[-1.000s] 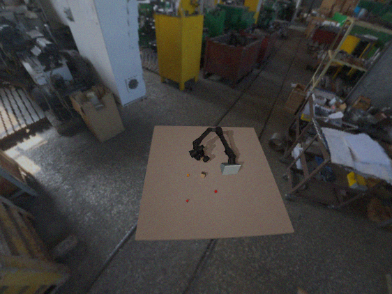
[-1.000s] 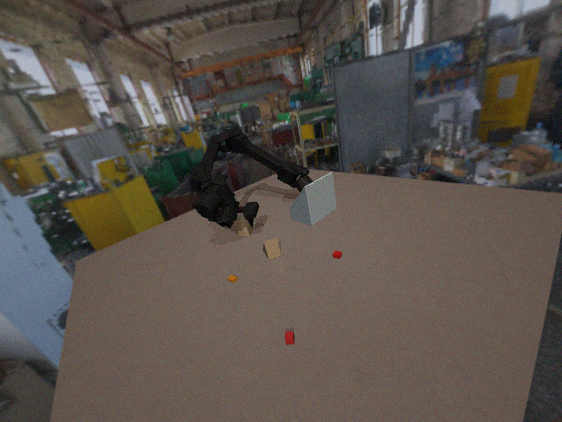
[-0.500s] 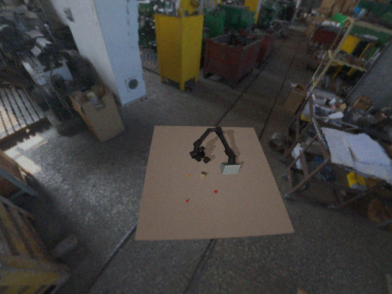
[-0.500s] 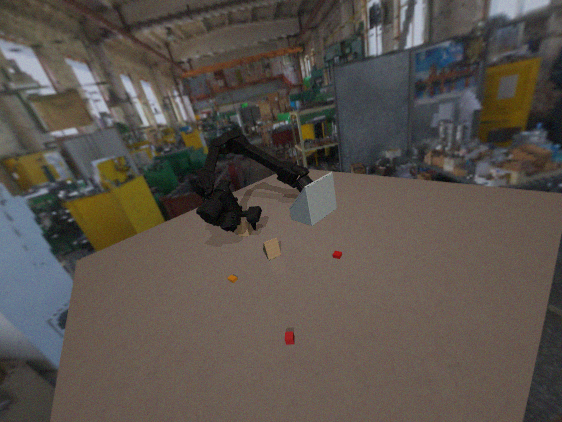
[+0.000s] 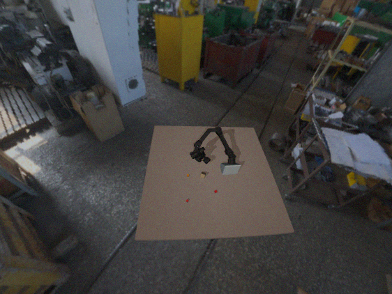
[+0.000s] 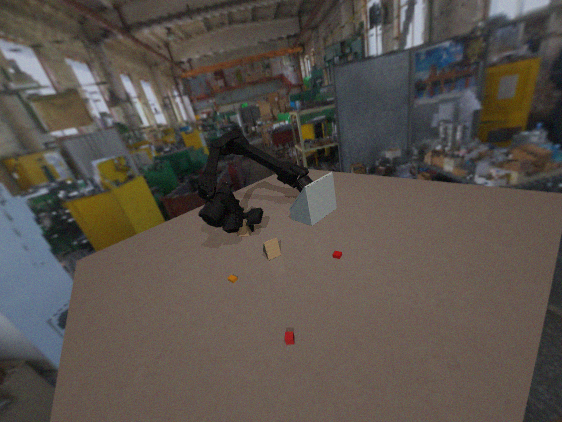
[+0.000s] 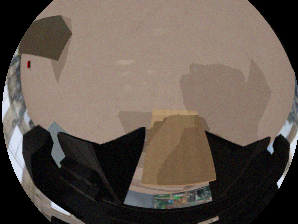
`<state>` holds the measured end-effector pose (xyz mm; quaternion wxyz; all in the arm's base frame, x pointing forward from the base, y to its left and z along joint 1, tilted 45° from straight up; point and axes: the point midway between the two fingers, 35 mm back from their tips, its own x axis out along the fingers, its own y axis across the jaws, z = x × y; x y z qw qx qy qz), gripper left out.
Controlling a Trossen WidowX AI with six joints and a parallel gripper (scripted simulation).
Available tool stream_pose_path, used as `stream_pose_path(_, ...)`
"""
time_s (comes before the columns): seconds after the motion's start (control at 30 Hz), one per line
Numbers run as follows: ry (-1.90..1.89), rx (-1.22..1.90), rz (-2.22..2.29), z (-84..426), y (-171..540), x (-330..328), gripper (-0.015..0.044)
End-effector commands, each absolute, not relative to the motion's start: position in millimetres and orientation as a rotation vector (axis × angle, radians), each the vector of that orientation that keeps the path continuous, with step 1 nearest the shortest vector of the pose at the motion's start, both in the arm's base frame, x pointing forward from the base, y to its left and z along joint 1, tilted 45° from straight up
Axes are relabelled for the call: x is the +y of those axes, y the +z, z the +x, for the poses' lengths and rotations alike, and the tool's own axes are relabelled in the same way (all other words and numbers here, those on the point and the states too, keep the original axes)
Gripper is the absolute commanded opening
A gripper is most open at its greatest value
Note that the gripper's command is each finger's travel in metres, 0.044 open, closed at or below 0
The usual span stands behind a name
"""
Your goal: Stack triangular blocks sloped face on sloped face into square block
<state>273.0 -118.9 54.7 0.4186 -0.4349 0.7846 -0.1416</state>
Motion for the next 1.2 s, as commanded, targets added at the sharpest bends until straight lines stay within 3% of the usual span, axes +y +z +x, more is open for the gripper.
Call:
stream_pose_path(0.0, -0.356, 1.967, -1.098, 272.4, 55.3, -119.6, 0.0177)
stream_pose_path(0.2, -0.356, 1.967, -1.098, 272.4, 55.3, -119.6, 0.0138)
stream_pose_path(0.4, -0.356, 1.968, -1.093, 272.6, 56.8, -117.1, 0.0)
stream_pose_path(1.17, -0.059, 1.529, -1.062, 249.8, 81.7, -113.6, 0.0)
